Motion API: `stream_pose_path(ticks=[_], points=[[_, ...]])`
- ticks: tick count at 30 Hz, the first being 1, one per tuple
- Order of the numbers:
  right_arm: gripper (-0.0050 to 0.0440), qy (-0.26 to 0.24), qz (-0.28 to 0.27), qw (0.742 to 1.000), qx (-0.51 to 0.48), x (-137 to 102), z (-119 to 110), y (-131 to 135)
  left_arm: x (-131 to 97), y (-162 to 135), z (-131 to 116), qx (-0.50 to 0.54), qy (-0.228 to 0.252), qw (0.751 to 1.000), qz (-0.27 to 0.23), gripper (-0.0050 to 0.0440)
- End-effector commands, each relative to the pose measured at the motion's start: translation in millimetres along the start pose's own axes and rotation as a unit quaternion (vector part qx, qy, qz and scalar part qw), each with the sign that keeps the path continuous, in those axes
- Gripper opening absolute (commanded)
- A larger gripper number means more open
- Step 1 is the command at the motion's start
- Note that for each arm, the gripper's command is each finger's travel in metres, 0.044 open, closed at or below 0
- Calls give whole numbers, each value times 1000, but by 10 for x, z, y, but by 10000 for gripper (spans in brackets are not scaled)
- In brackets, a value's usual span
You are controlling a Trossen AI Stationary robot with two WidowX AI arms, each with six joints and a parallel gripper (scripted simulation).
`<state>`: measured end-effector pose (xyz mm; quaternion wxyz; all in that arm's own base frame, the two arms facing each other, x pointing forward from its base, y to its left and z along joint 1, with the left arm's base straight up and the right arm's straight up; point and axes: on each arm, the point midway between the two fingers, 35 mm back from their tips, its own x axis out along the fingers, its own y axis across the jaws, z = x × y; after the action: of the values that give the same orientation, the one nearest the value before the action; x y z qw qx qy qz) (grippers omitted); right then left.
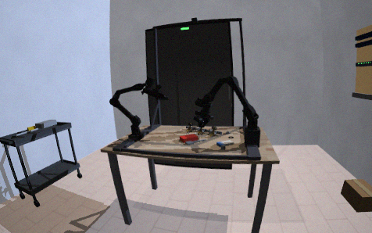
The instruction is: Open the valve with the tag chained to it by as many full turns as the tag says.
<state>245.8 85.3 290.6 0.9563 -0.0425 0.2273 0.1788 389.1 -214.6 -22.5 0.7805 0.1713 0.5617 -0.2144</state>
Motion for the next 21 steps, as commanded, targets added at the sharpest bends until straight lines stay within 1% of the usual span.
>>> stream_pose_path(ticks=[1,11,13,16,18,21], points=[[400,-13,-1,1000,0,-53,73,-3,-146,43,64,-31,-15,999,2,176],[400,-13,-1,1000,0,-53,73,-3,-146,43,63,-31,-15,999,2,176],[400,-13,-1,1000,0,-53,73,-3,-147,44,64,-51,-15,999,2,176],[400,-13,-1,1000,0,-53,73,-3,-149,46,63,-110,-15,994,1,176],[400,-13,-1,1000,0,-53,73,-3,-149,46,63,-110,-15,994,1,176],[400,-13,-1,1000,0,-53,73,-3,-150,49,63,-176,-15,984,0,176]])
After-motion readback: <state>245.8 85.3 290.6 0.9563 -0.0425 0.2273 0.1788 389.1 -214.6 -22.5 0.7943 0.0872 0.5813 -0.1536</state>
